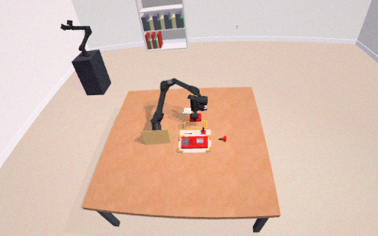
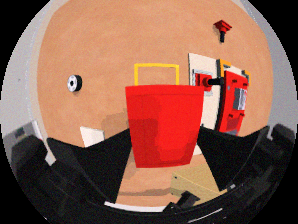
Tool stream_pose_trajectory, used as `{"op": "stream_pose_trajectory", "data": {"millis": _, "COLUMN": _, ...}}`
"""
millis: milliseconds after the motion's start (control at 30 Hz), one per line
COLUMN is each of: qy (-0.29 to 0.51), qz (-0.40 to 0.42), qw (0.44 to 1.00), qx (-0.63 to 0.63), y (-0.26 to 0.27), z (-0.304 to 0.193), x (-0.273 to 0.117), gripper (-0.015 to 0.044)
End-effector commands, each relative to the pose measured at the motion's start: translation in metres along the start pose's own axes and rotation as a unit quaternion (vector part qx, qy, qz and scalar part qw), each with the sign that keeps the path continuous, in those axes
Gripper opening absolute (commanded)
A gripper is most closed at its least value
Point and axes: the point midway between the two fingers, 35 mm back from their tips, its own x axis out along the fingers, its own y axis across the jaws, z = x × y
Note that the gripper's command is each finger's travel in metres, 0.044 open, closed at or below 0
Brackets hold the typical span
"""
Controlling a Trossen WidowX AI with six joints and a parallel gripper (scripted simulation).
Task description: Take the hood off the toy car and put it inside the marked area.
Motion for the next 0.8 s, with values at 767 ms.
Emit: {"op": "stream_pose_trajectory", "data": {"millis": 767, "qy": -0.002, "qz": 0.003, "qw": 1.0, "qx": 0.001, "y": 0.001, "z": 0.001, "x": 0.018, "gripper": 0.0}}
